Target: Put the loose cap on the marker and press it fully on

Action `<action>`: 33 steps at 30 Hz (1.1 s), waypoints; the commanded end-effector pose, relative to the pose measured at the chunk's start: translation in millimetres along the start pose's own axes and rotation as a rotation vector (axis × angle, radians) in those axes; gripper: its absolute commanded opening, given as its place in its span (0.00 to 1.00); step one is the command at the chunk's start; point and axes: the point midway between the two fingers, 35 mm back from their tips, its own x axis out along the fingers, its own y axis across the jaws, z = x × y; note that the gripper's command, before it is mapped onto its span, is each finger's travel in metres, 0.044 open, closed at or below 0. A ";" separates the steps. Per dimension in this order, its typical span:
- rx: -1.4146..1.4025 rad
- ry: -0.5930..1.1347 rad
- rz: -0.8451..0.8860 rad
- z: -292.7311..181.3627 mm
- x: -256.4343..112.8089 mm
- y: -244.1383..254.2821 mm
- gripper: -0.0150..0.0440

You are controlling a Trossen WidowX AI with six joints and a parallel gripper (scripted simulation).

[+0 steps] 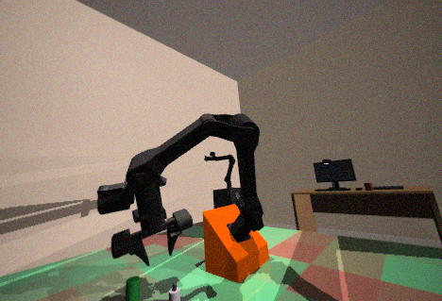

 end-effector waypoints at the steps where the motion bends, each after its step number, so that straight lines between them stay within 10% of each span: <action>1: -0.735 0.159 0.205 13.0 -31.6 30.8 0.68; 14: -1.295 0.144 0.396 21.7 -49.7 44.6 0.68; 33: -1.311 0.141 0.401 22.1 -50.2 45.1 0.68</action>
